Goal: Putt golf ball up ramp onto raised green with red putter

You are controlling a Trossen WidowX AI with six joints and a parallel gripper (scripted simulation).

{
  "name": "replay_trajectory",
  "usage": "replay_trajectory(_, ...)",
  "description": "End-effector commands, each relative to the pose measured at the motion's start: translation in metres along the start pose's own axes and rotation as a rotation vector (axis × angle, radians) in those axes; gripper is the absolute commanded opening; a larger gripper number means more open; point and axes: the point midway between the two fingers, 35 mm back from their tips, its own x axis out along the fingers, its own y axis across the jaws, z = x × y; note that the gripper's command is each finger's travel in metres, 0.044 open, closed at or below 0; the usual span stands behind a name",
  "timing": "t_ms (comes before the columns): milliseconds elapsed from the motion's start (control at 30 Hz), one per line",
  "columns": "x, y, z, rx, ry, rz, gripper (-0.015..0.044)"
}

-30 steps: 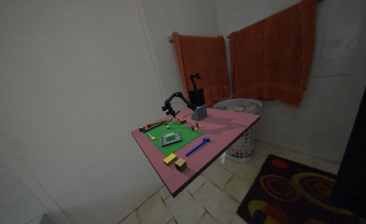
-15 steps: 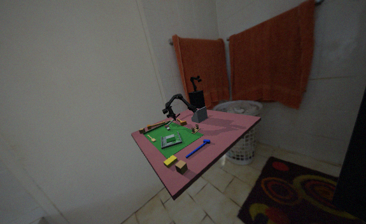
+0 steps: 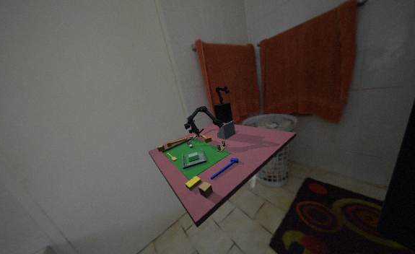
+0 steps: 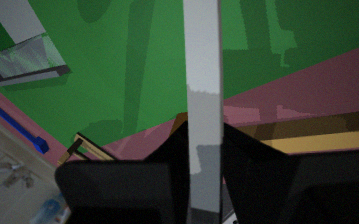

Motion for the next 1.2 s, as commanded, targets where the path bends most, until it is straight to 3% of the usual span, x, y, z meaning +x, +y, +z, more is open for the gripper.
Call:
replay_trajectory(0,-0.004,-0.006,0.001,-0.005,-0.007,0.003,0.0)
replay_trajectory(200,0.002,0.006,0.002,0.004,-0.003,0.002,0.0)
replay_trajectory(467,0.039,0.115,-0.01,-0.005,-0.003,0.01,0.0)
replay_trajectory(600,0.043,0.124,-0.013,-0.005,-0.003,0.01,0.0)
replay_trajectory(967,-0.011,0.142,-0.029,-0.006,-0.001,0.013,0.0)
replay_trajectory(1167,-0.005,0.142,-0.028,-0.017,-0.003,0.012,0.0)
